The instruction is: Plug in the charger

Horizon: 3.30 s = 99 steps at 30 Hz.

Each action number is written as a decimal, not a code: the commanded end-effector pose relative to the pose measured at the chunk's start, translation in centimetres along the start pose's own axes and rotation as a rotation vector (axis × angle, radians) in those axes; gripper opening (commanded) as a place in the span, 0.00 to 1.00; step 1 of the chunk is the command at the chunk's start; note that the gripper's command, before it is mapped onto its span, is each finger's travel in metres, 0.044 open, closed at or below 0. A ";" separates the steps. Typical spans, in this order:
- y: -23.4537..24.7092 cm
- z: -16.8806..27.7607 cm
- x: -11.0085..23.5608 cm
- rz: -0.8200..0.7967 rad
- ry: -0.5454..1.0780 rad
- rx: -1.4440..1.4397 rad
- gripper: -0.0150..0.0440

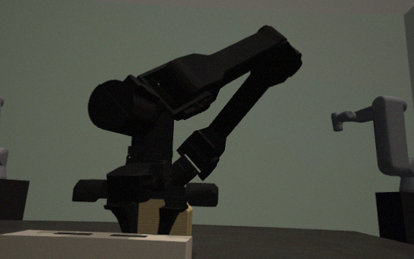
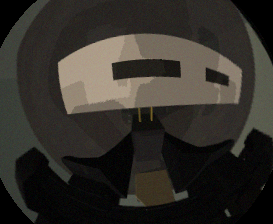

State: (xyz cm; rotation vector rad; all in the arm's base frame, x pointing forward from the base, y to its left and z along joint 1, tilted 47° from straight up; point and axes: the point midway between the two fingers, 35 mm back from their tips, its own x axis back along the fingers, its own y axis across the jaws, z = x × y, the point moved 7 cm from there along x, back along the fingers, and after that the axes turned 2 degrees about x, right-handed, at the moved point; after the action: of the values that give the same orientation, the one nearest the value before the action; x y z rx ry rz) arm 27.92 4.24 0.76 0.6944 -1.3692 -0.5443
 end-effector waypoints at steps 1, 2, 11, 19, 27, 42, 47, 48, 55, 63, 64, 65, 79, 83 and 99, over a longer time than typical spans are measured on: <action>0.0 -0.2 0.0 -0.002 0.001 -0.007 0.25; 0.0 -0.2 0.0 -0.002 0.001 -0.007 0.25; 0.0 -0.5 0.0 -0.002 0.001 -0.007 0.25; 0.0 -0.5 0.0 -0.002 0.001 -0.007 0.25; 0.0 -0.6 0.0 -0.002 0.001 -0.007 0.25; 0.0 -1.1 0.1 -0.002 0.000 -0.007 0.25; 0.0 -1.3 0.1 -0.002 0.000 -0.006 0.25; 0.0 -1.3 0.1 -0.002 0.000 -0.006 0.25; 0.0 -1.5 0.1 -0.002 0.000 -0.006 0.25; 0.0 -1.8 0.1 -0.002 0.000 -0.006 0.25; 0.0 -1.8 0.1 -0.002 0.000 -0.006 0.25; 0.0 -1.8 0.1 -0.002 0.000 -0.006 0.25; 0.0 -2.4 0.2 -0.002 0.000 -0.006 0.25; 0.0 -2.5 0.2 -0.002 0.000 -0.006 0.25; 0.0 -3.2 0.2 -0.002 0.000 -0.006 0.25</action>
State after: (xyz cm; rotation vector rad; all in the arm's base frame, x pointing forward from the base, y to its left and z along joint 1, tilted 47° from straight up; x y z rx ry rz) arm 30.12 4.35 0.71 0.6815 -1.3393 -0.5570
